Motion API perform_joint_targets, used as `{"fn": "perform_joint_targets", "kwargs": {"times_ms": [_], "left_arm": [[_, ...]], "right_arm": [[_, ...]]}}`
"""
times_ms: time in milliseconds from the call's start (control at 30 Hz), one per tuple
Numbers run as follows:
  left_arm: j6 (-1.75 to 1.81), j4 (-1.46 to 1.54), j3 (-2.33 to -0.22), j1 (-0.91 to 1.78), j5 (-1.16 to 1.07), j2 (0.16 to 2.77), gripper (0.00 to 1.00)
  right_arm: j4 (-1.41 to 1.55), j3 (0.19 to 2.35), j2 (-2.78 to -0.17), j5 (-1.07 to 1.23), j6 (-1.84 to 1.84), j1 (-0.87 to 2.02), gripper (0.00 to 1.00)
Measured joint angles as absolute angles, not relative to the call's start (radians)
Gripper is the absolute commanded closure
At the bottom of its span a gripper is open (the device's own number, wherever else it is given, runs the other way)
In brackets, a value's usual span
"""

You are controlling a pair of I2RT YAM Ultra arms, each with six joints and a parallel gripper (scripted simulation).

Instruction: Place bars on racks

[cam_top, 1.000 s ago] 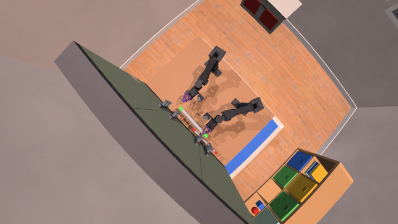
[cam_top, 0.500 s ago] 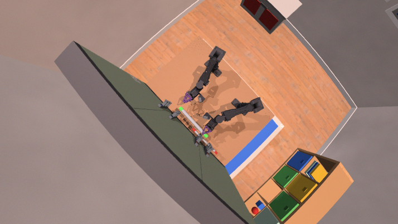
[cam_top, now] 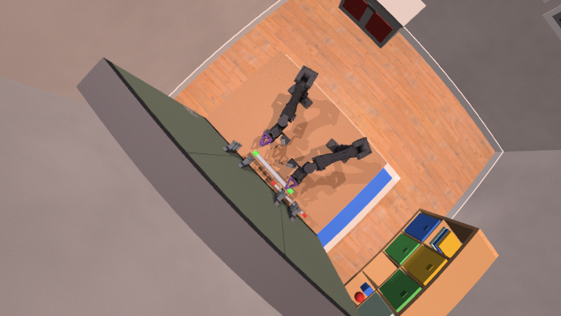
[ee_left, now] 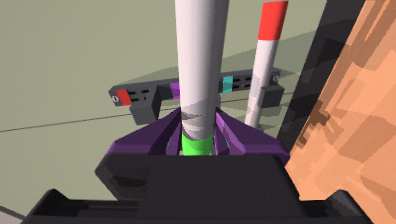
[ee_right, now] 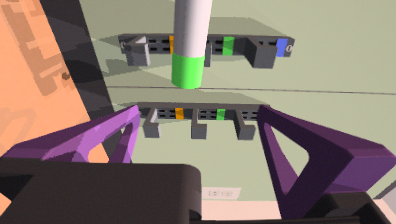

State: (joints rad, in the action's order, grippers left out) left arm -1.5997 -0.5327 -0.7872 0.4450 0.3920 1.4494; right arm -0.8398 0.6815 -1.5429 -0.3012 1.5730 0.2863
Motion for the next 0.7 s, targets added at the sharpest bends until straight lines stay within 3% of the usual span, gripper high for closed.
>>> {"fn": "perform_joint_targets", "kwargs": {"times_ms": [700], "left_arm": [[-1.600,-0.540,-0.787,0.445,0.392,1.461,1.00]], "right_arm": [[-0.871,0.682,-1.571,-0.350,1.573,0.336,0.00]]}}
